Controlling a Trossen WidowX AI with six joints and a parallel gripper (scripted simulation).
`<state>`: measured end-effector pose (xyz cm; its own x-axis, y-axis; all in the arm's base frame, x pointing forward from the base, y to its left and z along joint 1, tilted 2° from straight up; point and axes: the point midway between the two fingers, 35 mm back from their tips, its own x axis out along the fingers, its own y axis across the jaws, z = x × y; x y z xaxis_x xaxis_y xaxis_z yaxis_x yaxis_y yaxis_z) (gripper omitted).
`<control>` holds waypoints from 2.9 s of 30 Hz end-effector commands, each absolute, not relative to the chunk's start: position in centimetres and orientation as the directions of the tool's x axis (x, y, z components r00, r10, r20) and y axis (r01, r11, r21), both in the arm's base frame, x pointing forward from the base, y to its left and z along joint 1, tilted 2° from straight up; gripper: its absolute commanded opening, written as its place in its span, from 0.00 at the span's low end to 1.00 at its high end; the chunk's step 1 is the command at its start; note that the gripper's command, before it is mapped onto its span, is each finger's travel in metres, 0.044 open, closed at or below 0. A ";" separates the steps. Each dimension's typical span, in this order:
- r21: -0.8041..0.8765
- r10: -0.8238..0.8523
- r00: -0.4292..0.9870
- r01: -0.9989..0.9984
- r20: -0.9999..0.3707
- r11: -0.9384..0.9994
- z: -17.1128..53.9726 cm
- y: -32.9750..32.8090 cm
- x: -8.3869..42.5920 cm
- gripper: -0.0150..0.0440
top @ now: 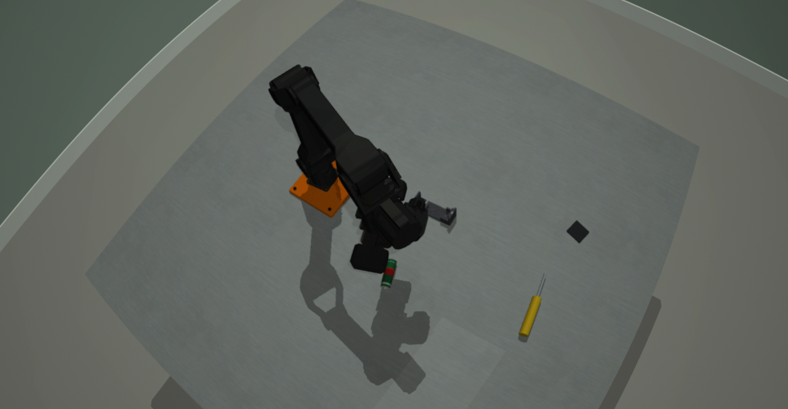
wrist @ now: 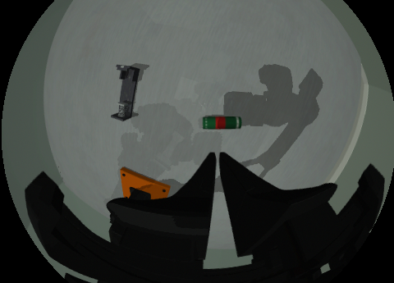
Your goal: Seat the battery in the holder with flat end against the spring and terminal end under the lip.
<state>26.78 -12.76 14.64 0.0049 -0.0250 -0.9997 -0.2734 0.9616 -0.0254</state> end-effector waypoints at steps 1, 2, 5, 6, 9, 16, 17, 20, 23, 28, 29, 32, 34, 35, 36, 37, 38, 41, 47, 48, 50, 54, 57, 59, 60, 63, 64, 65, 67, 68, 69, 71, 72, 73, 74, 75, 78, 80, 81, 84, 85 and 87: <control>-0.026 -0.026 0.005 -0.149 -1.000 0.988 14.1 -13.0 26.9 0.39; -0.026 -0.026 0.005 -0.051 -1.000 0.998 13.7 -13.1 27.0 0.43; -0.025 -0.027 0.005 0.245 -1.000 0.969 12.4 -13.6 27.1 0.57; -0.024 -0.027 0.005 0.340 -1.000 0.940 12.0 -13.7 27.2 0.61; -0.020 -0.028 0.005 0.601 -1.000 0.799 10.8 -14.1 27.3 0.65; -0.005 -0.030 0.004 0.955 -1.000 0.297 8.2 -14.9 27.3 0.65; -0.005 -0.030 0.004 0.960 -1.000 0.281 8.1 -14.9 27.3 0.65; -0.005 -0.030 0.004 0.960 -1.000 0.281 8.1 -14.9 27.3 0.65; -0.005 -0.030 0.004 0.960 -1.000 0.281 8.1 -14.9 27.3 0.65; -0.005 -0.030 0.004 0.960 -1.000 0.281 8.1 -14.9 27.3 0.65; -0.005 -0.030 0.004 0.960 -1.000 0.281 8.1 -14.9 27.3 0.65; -0.005 -0.030 0.004 0.960 -1.000 0.281 7.7 -14.9 27.3 0.65; -0.005 -0.030 0.004 0.960 -1.000 0.281 7.4 -15.0 27.3 0.65; -0.005 -0.030 0.004 0.960 -1.000 0.281 7.2 -15.0 27.3 0.65; -0.005 -0.030 0.004 0.960 -1.000 0.281 7.0 -15.0 27.4 0.65; -0.005 -0.030 0.004 0.960 -1.000 0.281 6.9 -15.0 27.4 0.65; -0.005 -0.030 0.004 0.960 -1.000 0.281 6.7 -15.0 27.4 0.65; -0.005 -0.030 0.004 0.960 -1.000 0.281 6.2 -15.0 27.4 0.65; -0.005 -0.030 0.004 0.960 -1.000 0.281 5.2 -15.0 27.4 0.65; -0.005 -0.030 0.004 0.960 -1.000 0.281 5.1 -15.0 27.4 0.65; -0.005 -0.030 0.004 0.960 -1.000 0.281 4.8 -15.0 27.4 0.65; -0.005 -0.030 0.004 0.960 -1.000 0.281 4.1 -15.1 27.4 0.65; -0.005 -0.030 0.004 0.960 -1.000 0.281 3.6 -15.1 27.3 0.65; -0.005 -0.030 0.004 0.960 -1.000 0.281 3.3 -15.0 27.3 0.65; -0.005 -0.030 0.004 0.960 -1.000 0.281 3.2 -15.0 27.3 0.65; -0.005 -0.030 0.004 0.960 -1.000 0.281 3.1 -15.0 27.3 0.60; -0.005 -0.030 0.004 0.960 -1.000 0.281 3.1 -15.0 27.3 0.56; -0.005 -0.030 0.004 0.960 -1.000 0.281 3.1 -15.0 27.3 0.51; -0.005 -0.030 0.004 0.960 -1.000 0.281 3.1 -15.0 27.3 0.46; -0.005 -0.030 0.004 0.960 -1.000 0.281 3.1 -15.0 27.3 0.45; -0.005 -0.030 0.004 0.960 -1.000 0.281 3.1 -15.0 27.3 0.43; -0.005 -0.030 0.004 0.960 -1.000 0.281 3.1 -15.0 27.3 0.41; -0.005 -0.030 0.004 0.960 -1.000 0.281 3.1 -15.0 27.3 0.40; -0.005 -0.030 0.004 0.960 -1.000 0.281 3.1 -15.0 27.3 0.39; -0.005 -0.030 0.004 0.960 -1.000 0.281 3.1 -15.0 27.3 0.38; -0.005 -0.030 0.004 0.960 -1.000 0.281 3.1 -15.0 27.3 0.37; -0.005 -0.030 0.004 0.960 -1.000 0.281 3.1 -15.0 27.3 0.37; -0.005 -0.030 0.004 0.960 -1.000 0.281 3.6 -15.1 27.3 0.37; -0.005 -0.030 0.004 0.960 -1.000 0.281 4.2 -15.1 27.4 0.37; -0.005 -0.030 0.004 0.960 -1.000 0.281 6.9 -15.0 27.4 0.37; -0.005 -0.030 0.004 0.960 -1.000 0.281 7.6 -14.9 27.3 0.37; -0.005 -0.030 0.004 0.960 -1.000 0.281 8.1 -14.9 27.3 0.37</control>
<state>27.10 -14.83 6.56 -0.0086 -0.0220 -0.9997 0.9583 0.2853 -0.0145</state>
